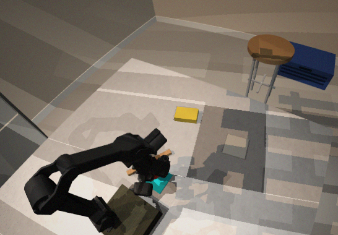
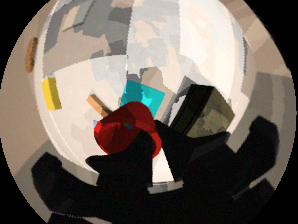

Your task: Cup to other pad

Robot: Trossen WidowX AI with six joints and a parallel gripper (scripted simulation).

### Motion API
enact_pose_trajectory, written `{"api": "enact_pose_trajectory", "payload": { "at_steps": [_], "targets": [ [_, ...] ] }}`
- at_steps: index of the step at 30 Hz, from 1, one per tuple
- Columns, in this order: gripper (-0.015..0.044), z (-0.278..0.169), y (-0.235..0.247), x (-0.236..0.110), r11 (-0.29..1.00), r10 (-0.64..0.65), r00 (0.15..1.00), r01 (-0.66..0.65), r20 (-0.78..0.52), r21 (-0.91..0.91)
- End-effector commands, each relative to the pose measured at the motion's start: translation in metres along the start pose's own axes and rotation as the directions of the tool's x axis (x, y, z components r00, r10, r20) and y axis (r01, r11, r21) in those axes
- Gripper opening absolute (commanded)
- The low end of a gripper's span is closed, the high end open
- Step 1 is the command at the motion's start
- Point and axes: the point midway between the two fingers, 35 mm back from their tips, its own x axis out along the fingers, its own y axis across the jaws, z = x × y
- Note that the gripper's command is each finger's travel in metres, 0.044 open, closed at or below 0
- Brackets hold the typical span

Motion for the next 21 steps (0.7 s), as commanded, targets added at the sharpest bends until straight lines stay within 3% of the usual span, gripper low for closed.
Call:
{"api": "enact_pose_trajectory", "payload": {
  "at_steps": [1, 21],
  "targets": [
    [0.0000, 0.003, -0.006, -0.001, 1.000, 0.002, 1.000, -0.002, 0.003, -0.003],
    [0.0000, 0.006, -0.010, 0.021, 1.000, 0.001, 1.000, -0.001, 0.003, -0.003]
  ]
}}
